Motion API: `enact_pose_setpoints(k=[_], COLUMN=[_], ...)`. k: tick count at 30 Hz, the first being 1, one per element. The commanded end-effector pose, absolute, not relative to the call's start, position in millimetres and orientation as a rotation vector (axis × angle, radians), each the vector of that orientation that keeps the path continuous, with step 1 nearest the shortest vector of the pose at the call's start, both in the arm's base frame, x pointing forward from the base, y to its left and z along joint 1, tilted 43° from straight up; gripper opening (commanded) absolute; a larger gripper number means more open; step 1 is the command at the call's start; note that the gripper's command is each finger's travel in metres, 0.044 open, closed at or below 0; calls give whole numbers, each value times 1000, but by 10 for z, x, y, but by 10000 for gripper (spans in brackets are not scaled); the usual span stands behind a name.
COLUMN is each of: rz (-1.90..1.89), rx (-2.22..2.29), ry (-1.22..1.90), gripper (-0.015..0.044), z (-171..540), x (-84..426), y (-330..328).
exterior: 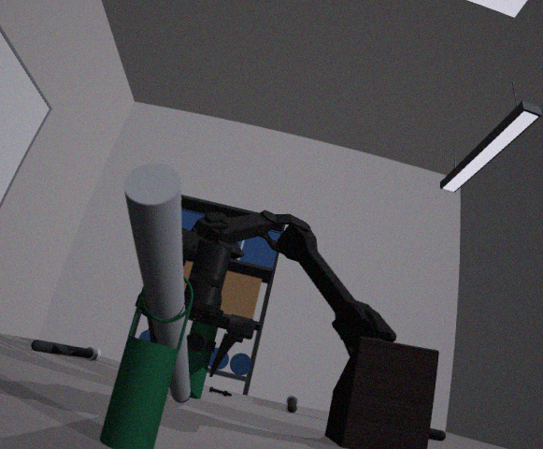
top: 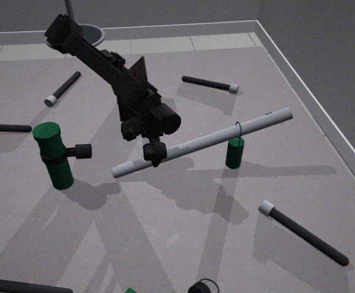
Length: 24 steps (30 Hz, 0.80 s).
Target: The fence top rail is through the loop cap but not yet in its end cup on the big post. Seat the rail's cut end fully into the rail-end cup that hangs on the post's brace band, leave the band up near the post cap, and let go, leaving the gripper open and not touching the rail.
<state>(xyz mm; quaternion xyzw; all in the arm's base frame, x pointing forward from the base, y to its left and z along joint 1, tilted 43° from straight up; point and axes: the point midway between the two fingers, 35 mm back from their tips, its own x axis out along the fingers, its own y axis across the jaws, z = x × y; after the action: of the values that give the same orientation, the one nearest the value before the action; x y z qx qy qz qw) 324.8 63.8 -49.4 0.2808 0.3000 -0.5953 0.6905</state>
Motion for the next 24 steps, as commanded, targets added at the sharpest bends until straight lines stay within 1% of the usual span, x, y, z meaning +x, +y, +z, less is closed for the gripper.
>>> enact_pose_setpoints(k=[1, 20, 24], rz=[-1336, -1337, -1337], rx=[609, 607, 608], ry=[675, 672, 673], gripper=[440, 440, 335], z=[-569, -759, -760], x=[3225, 3238, 3241], y=[574, 389, 391])
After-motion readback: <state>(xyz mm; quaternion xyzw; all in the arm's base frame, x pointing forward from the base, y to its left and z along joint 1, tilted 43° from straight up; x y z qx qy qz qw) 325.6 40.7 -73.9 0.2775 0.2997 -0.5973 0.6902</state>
